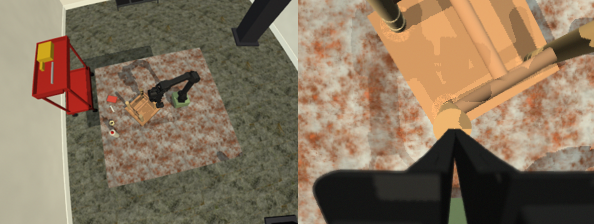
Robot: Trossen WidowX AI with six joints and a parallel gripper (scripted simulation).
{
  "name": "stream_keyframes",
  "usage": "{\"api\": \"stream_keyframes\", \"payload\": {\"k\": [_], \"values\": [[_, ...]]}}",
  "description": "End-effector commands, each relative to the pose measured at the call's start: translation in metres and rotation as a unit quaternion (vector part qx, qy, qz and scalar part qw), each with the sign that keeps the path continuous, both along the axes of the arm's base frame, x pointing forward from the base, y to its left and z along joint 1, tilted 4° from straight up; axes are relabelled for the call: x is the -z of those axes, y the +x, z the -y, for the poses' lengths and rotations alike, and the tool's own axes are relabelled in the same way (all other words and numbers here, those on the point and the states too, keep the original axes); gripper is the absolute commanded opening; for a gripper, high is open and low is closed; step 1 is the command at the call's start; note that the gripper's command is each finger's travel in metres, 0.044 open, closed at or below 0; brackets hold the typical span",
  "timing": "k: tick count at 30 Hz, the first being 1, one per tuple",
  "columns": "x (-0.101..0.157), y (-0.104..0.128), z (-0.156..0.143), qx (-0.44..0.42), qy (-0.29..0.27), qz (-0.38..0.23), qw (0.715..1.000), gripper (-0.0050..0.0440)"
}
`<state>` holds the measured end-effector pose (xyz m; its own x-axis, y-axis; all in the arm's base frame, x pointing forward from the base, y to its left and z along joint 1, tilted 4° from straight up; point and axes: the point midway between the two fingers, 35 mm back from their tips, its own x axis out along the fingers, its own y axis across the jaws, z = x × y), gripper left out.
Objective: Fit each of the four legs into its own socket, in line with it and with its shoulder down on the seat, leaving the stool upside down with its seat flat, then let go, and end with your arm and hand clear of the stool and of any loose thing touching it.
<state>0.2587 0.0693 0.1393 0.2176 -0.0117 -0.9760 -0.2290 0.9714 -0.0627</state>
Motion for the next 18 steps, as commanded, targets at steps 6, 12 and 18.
{"api": "stream_keyframes", "payload": {"k": [6,12,18], "values": [[0.009,0.000,0.000,0.000,0.002,0.000,1.000,0.0000],[0.017,0.000,0.001,0.000,0.002,0.000,1.000,0.0000],[0.020,0.000,0.001,0.000,0.002,0.000,1.000,0.0000]]}}
